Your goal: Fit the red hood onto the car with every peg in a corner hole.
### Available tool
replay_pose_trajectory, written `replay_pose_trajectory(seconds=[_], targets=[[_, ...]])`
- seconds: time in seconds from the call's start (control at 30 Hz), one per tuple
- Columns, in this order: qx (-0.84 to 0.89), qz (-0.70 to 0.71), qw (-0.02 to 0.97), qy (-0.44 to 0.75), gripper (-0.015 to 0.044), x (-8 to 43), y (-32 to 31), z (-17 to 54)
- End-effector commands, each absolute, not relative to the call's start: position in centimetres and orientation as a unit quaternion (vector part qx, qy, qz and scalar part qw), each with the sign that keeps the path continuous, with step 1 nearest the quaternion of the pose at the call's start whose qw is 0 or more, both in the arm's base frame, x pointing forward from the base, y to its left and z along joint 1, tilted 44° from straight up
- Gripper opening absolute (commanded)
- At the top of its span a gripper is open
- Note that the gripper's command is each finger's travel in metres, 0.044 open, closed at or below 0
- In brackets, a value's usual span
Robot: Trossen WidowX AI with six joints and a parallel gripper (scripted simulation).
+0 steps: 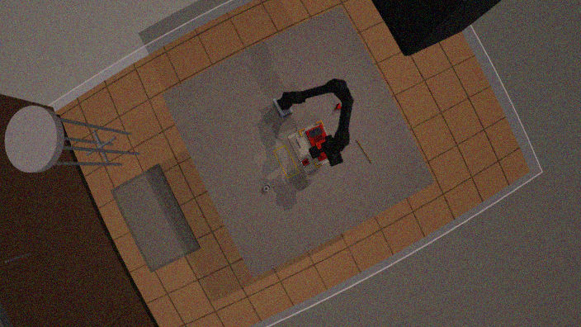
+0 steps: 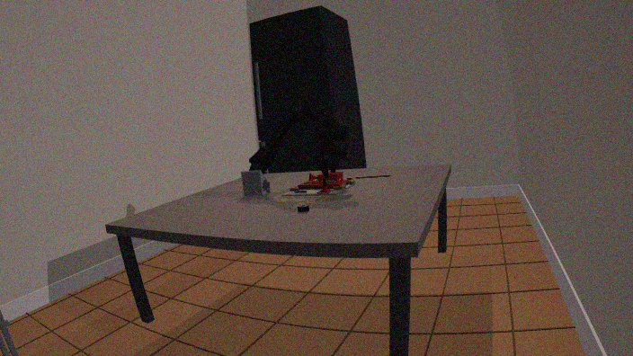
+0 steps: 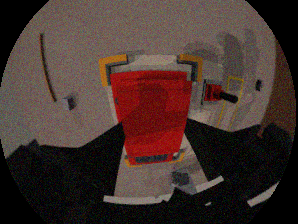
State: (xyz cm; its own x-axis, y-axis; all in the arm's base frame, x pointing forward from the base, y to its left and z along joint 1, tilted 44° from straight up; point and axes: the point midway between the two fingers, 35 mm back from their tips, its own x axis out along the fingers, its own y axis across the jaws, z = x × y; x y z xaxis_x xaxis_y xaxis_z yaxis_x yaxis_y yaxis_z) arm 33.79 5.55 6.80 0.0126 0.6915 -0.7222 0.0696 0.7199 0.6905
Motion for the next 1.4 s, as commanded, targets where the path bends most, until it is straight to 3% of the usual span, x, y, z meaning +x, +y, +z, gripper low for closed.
replay_pose_trajectory(seconds=[0.0, 0.97, 1.37], targets=[[0.291, 0.238, 0.65, 0.66, 0.0, 33.82, 5.69, 6.71], [0.289, 0.24, 0.65, 0.66, 0.0, 33.82, 6.24, 6.14], [0.289, 0.24, 0.65, 0.66, 0.0315, 33.81, 6.28, 6.1]])
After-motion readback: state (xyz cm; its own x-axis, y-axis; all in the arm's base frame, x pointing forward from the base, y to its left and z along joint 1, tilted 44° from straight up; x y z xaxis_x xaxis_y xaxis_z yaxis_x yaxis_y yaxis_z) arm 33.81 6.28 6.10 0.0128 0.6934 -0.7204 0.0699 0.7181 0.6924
